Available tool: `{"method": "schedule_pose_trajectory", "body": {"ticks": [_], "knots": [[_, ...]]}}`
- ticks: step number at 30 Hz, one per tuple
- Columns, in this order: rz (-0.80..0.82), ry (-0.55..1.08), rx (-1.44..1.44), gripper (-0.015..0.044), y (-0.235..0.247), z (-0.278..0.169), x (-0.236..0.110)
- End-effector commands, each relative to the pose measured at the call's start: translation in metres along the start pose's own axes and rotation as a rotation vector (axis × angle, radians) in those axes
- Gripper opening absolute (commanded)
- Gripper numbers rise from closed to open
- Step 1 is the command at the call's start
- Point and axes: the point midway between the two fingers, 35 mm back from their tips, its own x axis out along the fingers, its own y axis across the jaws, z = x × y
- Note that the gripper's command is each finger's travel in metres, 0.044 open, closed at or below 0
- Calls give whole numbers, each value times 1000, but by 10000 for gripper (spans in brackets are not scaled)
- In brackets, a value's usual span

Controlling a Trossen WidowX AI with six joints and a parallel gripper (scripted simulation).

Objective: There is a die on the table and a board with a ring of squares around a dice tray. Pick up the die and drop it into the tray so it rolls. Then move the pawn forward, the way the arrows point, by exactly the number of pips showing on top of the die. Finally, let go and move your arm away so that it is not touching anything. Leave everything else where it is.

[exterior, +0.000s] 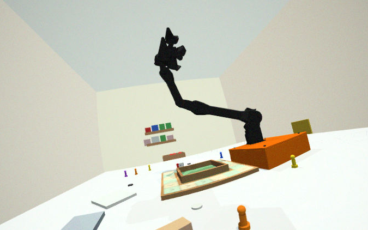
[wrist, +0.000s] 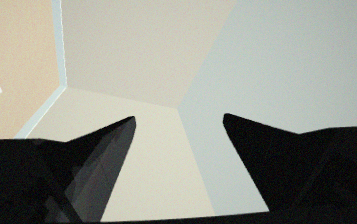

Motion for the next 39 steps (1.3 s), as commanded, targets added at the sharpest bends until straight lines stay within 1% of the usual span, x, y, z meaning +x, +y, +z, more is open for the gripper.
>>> {"method": "schedule_pose_trajectory", "body": {"ticks": [1, 5, 10, 14, 17, 21, 25, 30, 39], "knots": [[-3, -1, 0, 374, -2, 1, 0], [-39, -7, -11, 275, -36, 22, 3], [-16, 47, -36, 275, -67, 44, -9], [39, 93, -130, 275, -94, 84, -8], [86, 142, -143, 275, -109, 108, -4], [160, 207, -150, 275, -119, 138, 10], [248, 278, -145, 275, -117, 161, 33], [370, 375, -116, 275, -97, 179, 68], [569, 617, 9, 275, -34, 163, 116]]}}
